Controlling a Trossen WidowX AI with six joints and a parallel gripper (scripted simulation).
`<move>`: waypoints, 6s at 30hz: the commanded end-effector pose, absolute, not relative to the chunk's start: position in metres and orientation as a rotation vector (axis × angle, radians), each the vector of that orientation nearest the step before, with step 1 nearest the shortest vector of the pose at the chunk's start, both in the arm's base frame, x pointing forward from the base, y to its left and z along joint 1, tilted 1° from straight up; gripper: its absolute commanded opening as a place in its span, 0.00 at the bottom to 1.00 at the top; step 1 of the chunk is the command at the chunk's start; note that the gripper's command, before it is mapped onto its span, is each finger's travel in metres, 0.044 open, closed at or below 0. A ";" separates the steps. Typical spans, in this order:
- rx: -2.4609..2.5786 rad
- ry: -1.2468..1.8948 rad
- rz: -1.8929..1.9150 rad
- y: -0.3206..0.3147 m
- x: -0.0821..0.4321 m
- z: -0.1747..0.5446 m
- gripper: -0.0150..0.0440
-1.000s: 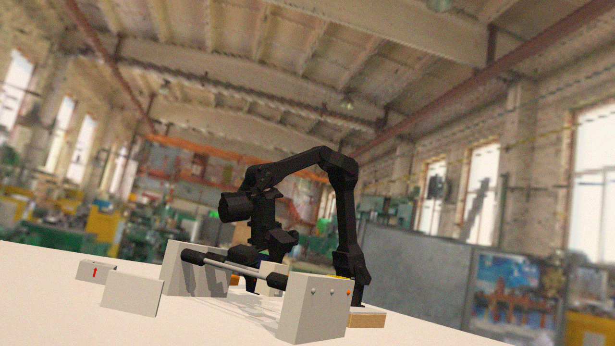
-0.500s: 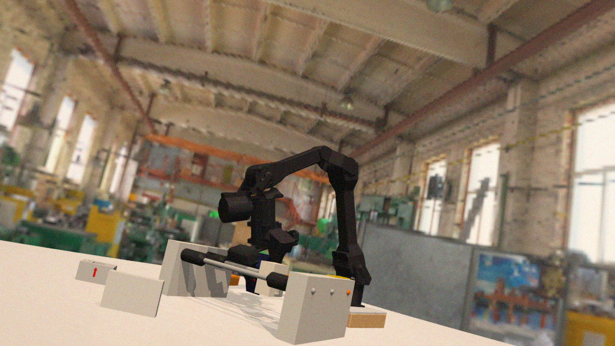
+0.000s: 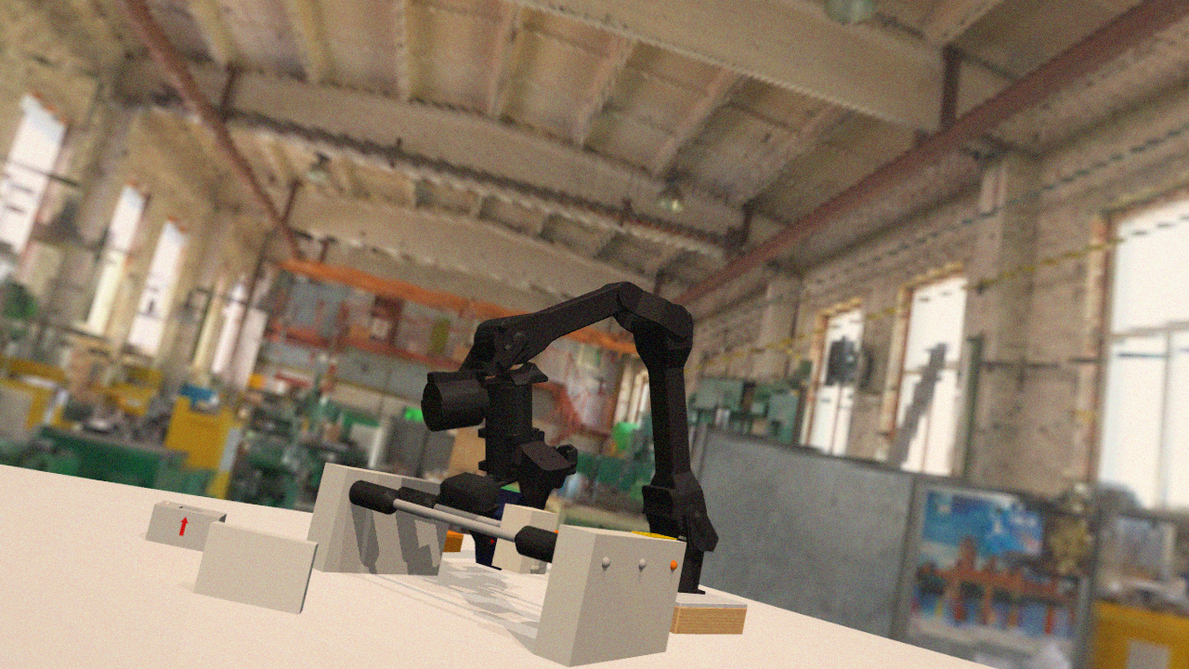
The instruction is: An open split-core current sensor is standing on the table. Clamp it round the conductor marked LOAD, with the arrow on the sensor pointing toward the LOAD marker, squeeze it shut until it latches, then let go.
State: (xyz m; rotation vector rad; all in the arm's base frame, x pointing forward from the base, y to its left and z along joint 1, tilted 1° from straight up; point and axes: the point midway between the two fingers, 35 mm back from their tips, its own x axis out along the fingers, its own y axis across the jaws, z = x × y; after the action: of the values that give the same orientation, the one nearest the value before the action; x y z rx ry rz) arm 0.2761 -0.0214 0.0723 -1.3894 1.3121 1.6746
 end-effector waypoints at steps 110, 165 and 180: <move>-1.389 1.312 1.675 -0.022 0.276 0.072 0.88; -1.389 1.312 1.675 -0.022 0.276 0.072 0.25; -1.389 1.312 1.675 -0.022 0.276 0.072 0.25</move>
State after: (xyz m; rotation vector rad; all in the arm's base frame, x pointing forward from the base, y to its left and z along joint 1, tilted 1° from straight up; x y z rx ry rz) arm 0.2788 -0.0204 0.0702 -1.3943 1.3004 1.6698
